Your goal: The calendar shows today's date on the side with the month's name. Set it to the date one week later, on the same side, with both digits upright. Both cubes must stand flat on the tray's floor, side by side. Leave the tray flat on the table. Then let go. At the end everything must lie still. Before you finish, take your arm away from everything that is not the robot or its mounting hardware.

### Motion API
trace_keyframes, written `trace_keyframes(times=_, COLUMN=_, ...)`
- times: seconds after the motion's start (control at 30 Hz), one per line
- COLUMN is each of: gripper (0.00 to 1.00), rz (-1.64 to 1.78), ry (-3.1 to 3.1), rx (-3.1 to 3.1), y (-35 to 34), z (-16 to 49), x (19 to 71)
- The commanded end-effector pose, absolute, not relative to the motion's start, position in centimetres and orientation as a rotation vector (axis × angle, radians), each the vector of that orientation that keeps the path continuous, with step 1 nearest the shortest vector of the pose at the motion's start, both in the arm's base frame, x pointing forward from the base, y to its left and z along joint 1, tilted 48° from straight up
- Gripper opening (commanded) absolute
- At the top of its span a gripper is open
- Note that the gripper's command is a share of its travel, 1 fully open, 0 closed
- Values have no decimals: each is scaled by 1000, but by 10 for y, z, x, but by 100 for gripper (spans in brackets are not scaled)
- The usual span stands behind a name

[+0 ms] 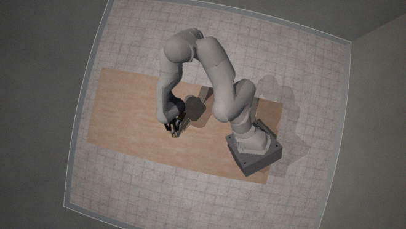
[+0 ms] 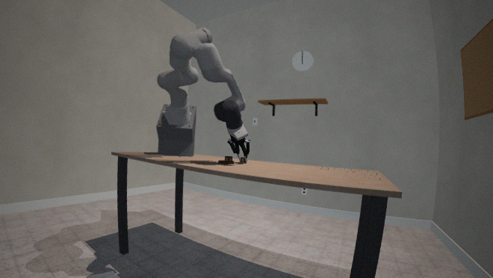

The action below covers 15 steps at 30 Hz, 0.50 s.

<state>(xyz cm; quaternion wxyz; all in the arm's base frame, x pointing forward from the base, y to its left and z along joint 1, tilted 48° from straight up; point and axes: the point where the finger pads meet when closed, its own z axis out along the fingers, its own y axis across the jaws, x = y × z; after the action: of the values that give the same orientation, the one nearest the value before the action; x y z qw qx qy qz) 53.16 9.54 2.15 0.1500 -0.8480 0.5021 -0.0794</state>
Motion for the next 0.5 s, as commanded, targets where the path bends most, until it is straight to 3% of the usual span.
trace_keyframes(times=0.0, gripper=17, rz=-233, ry=1438, rx=-2438, y=93, z=21, x=533)
trace_keyframes(times=0.47, gripper=17, rz=-233, ry=1438, rx=-2438, y=93, z=21, x=534)
